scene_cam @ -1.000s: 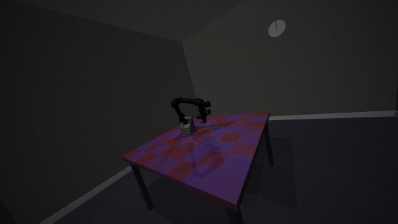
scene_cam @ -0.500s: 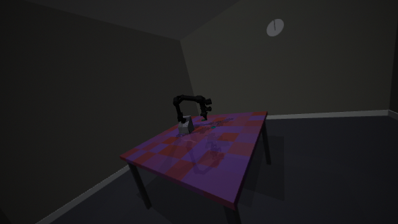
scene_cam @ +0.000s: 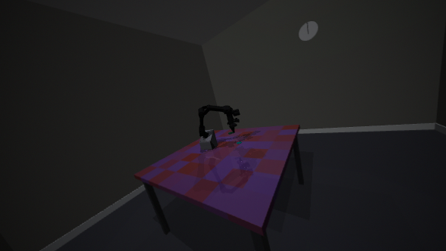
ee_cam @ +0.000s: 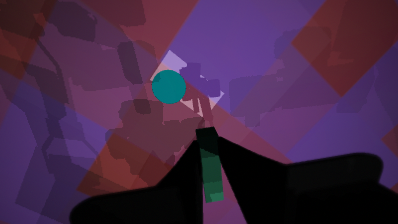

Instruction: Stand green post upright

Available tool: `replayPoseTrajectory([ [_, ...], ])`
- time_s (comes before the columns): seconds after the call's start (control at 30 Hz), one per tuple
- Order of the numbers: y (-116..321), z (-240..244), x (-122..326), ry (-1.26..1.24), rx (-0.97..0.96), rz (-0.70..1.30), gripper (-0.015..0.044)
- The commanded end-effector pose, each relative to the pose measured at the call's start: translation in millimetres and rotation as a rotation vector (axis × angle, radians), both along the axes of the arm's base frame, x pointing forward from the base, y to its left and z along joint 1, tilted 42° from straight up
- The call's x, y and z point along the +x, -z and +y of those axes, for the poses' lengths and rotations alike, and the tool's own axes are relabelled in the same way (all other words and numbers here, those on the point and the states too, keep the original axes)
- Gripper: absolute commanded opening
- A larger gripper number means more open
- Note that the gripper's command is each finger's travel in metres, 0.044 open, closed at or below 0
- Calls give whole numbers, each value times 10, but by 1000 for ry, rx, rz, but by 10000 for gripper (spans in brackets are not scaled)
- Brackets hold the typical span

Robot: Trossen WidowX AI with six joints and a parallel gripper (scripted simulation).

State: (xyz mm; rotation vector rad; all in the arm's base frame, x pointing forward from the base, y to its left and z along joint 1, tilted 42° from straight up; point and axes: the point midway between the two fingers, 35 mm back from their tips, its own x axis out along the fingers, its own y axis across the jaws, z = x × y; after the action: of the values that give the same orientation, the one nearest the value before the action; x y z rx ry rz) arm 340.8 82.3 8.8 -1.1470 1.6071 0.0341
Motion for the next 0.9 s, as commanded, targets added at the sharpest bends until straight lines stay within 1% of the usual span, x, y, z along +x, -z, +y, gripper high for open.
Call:
replayPoseTrajectory([
  [0.0,93,126,10,-78,-7,64,23],
  [0.43,383,440,-21,-296,-40,250,23],
  [0.63,400,455,-25,-307,-40,260,23],
  [0.87,453,429,-36,-298,8,265,23],
])
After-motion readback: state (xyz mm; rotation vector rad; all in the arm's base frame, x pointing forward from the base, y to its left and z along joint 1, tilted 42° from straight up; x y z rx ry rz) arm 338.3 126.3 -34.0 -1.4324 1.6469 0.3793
